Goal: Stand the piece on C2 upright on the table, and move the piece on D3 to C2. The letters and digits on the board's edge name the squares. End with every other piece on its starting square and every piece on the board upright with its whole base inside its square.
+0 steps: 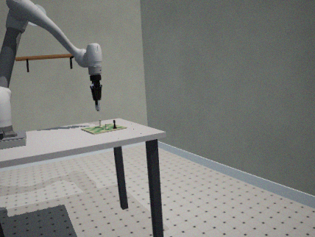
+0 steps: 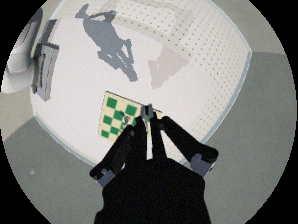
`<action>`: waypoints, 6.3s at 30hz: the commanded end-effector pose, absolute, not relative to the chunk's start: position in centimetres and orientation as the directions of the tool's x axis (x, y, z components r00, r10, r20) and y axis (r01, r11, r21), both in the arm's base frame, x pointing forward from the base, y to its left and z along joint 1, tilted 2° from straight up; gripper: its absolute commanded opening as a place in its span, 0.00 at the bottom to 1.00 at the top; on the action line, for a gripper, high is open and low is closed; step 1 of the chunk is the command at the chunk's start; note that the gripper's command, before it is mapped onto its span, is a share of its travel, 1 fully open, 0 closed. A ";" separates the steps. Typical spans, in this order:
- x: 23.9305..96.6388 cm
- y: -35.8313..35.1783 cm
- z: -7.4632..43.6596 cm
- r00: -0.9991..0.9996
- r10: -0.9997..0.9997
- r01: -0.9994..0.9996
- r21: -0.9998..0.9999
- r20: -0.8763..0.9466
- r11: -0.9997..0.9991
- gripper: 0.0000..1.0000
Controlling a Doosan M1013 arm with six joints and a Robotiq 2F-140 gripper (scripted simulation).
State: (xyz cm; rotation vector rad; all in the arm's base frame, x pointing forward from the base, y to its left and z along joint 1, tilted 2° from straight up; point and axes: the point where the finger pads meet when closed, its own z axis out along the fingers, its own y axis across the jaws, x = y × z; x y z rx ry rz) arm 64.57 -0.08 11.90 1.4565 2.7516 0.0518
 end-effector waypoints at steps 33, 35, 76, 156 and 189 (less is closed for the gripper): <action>64.9 0.2 4.2 -0.561 0.828 0.827 0.042 -0.010 0.561 0.00; 64.9 0.2 3.8 -0.561 0.828 0.827 0.042 -0.010 0.561 0.00; 65.0 0.2 2.3 -0.561 0.828 0.827 0.042 -0.010 0.561 0.00; 65.0 0.2 2.0 -0.561 0.828 0.827 0.042 -0.010 0.561 0.16; 64.7 0.1 8.9 -0.561 0.828 0.827 0.042 -0.010 0.561 0.20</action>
